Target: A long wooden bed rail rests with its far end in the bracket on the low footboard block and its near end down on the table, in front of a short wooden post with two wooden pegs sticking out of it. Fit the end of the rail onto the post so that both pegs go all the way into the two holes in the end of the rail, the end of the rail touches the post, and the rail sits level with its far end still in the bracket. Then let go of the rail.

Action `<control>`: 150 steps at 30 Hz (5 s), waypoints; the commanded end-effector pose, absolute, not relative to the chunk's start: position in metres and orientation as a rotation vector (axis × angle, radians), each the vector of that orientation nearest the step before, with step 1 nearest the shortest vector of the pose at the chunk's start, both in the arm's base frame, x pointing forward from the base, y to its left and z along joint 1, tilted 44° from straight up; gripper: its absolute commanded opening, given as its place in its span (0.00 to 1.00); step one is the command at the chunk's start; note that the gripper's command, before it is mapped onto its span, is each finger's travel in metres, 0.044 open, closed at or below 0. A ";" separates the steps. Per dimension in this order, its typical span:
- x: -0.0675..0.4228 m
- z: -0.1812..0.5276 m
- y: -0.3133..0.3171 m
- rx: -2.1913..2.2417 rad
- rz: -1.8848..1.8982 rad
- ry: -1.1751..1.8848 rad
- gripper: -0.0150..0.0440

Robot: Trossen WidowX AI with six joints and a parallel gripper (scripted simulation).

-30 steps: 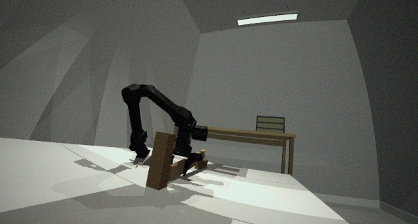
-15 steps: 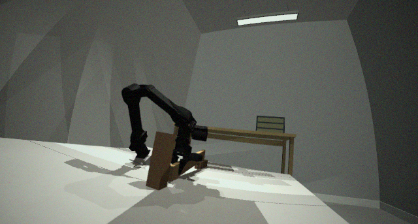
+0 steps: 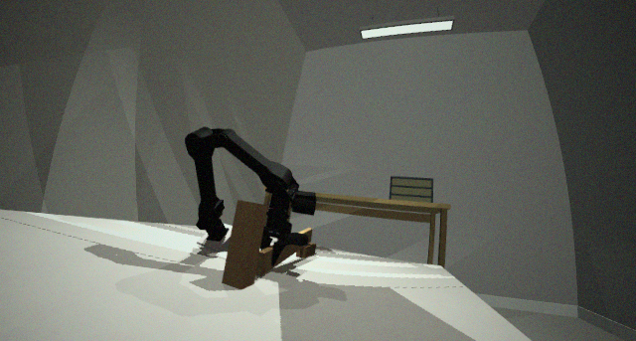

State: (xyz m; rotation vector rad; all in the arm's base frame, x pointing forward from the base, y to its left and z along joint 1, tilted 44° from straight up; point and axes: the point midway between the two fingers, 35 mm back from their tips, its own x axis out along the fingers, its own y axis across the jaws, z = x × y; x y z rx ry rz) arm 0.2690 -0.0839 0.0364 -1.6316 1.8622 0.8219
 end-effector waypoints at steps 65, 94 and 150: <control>0.277 0.061 -0.061 -1.634 0.823 1.863 0.25; 0.278 0.071 -0.051 -1.634 0.823 1.862 0.25; 0.276 0.069 -0.057 -1.634 0.823 1.863 0.25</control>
